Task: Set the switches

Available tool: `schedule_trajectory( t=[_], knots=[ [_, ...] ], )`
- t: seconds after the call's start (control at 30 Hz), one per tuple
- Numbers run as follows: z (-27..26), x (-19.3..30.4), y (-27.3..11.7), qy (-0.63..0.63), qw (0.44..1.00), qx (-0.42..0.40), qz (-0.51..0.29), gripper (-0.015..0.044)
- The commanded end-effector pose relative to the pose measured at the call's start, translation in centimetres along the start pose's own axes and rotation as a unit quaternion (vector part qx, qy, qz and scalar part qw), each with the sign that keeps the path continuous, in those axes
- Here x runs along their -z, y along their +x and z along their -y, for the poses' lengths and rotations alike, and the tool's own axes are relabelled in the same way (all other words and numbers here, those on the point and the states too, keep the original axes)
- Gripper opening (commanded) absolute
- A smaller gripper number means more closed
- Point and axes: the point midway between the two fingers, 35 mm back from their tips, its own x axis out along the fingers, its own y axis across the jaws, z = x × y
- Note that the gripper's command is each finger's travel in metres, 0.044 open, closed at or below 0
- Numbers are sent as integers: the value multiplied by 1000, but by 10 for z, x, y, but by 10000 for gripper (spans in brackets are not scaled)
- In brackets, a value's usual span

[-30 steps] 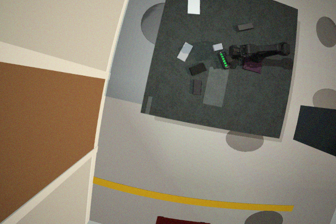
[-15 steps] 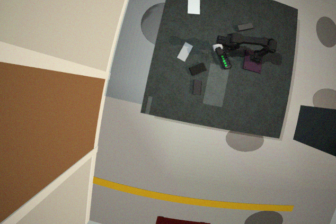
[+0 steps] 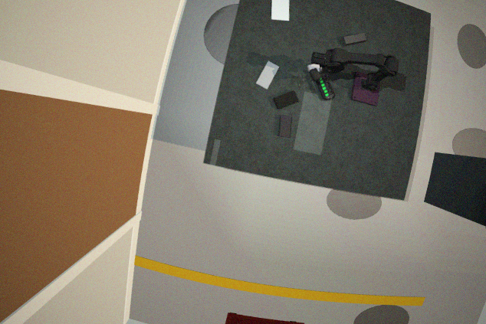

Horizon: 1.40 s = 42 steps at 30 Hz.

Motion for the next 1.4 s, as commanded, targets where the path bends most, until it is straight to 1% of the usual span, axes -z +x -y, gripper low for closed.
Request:
schedule_trajectory(
  t=[0.0, 0.73, 0.83, 1.0, 1.37],
  knots=[
    [1, 0, 10, -1, 1000, 4, -5, 440],
    [2, -5, 42, -1, 1000, 4, -5, 440],
    [2, -5, 42, -1, 1000, 4, -5, 361],
    [2, -5, 42, -1, 1000, 4, -5, 328],
    [2, -5, 42, -1, 1000, 4, -5, 326]
  ],
)
